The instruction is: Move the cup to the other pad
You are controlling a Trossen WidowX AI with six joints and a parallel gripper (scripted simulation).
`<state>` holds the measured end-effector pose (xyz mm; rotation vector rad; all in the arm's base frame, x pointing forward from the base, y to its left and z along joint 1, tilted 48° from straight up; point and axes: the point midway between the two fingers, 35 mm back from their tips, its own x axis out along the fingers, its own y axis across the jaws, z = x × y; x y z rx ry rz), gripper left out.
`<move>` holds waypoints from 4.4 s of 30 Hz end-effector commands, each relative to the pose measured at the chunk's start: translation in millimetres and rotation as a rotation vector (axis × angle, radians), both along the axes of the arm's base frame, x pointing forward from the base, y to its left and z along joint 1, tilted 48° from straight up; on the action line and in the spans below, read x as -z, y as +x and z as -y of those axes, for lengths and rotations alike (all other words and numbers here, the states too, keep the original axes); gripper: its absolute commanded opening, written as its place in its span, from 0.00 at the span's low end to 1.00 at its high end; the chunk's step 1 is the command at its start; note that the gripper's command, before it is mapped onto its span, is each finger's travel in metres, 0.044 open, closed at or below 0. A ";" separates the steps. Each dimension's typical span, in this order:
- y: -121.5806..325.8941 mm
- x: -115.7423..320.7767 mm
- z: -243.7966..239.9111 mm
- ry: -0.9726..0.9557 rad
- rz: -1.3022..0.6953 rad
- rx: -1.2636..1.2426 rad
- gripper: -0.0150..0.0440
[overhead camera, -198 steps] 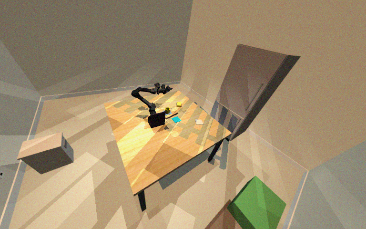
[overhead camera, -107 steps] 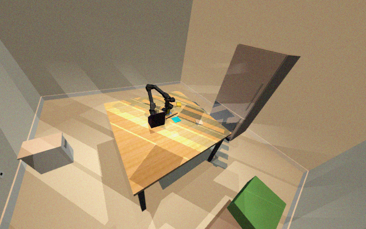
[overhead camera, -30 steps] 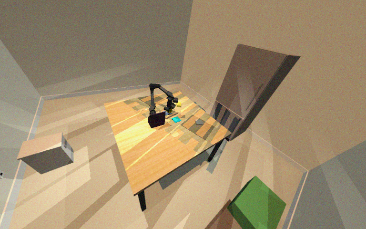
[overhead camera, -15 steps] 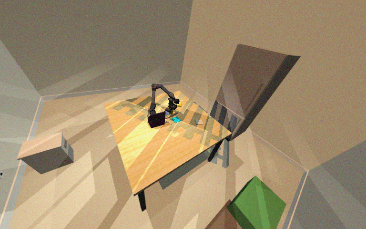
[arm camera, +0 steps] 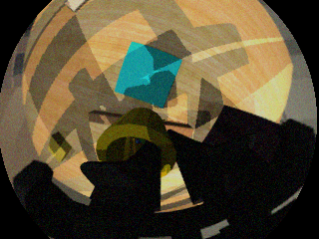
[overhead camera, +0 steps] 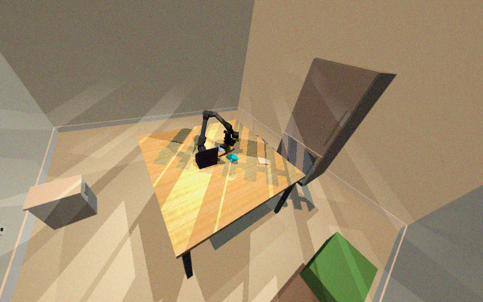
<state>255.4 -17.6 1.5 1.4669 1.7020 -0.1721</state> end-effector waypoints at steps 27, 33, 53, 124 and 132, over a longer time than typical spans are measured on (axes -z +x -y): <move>16.7 36.6 40.3 -0.010 0.013 -0.006 0.25; 19.9 44.0 48.4 -0.011 0.014 -0.006 0.25; 25.4 66.0 48.5 -0.011 0.014 -0.006 0.25; 26.6 59.6 60.3 -0.014 0.016 -0.007 0.50; 22.6 50.7 68.3 -0.011 0.014 -0.006 0.50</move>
